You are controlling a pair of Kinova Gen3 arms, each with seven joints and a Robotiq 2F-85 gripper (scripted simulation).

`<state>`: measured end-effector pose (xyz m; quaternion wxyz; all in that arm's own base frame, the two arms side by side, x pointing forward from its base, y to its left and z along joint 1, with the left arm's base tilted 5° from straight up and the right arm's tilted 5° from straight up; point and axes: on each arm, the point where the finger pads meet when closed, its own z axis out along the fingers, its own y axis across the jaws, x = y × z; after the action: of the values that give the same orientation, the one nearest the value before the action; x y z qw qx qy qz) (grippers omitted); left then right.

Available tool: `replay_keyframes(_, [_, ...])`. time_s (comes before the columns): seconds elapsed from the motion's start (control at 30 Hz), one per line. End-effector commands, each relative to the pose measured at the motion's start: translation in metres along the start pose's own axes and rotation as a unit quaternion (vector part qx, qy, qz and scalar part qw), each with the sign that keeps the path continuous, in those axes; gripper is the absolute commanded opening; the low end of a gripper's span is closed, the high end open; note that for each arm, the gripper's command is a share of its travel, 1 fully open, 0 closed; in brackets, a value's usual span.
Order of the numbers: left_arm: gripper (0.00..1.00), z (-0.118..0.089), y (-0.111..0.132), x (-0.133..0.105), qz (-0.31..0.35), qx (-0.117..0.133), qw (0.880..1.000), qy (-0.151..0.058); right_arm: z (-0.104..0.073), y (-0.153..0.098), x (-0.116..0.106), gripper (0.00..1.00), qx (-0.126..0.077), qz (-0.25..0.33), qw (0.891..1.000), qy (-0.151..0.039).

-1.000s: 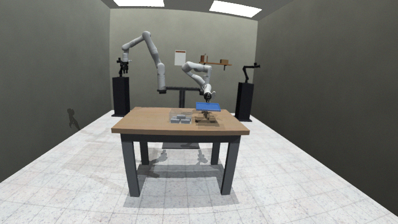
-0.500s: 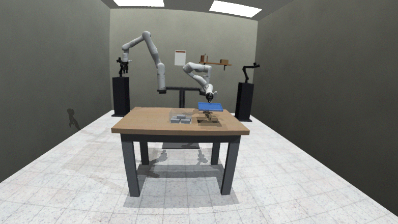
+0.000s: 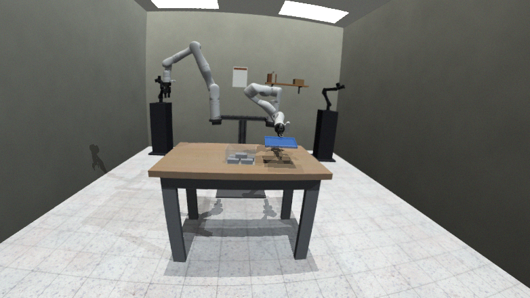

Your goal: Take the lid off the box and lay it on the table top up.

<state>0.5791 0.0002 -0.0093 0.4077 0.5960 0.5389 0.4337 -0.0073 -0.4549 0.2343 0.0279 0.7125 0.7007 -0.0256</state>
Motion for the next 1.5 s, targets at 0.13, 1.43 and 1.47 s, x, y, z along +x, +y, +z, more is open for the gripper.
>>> replay_keyframes(0.13, [0.233,0.0001,0.0012,0.0,0.0,-0.001,1.0,0.0,-0.0007,-0.0001,-0.0004,1.0,0.0,0.0,1.0,-0.001])
replay_keyframes(1.43, [0.233,0.0015,-0.0027,0.0,0.0,-0.001,1.0,0.0,-0.0007,-0.0001,-0.0004,1.0,0.0,0.0,1.0,-0.001])
replay_keyframes(1.47, [0.233,0.0019,-0.004,0.0,0.0,-0.001,1.0,0.0,-0.0007,-0.0001,-0.0004,1.0,0.0,0.0,1.0,-0.001])
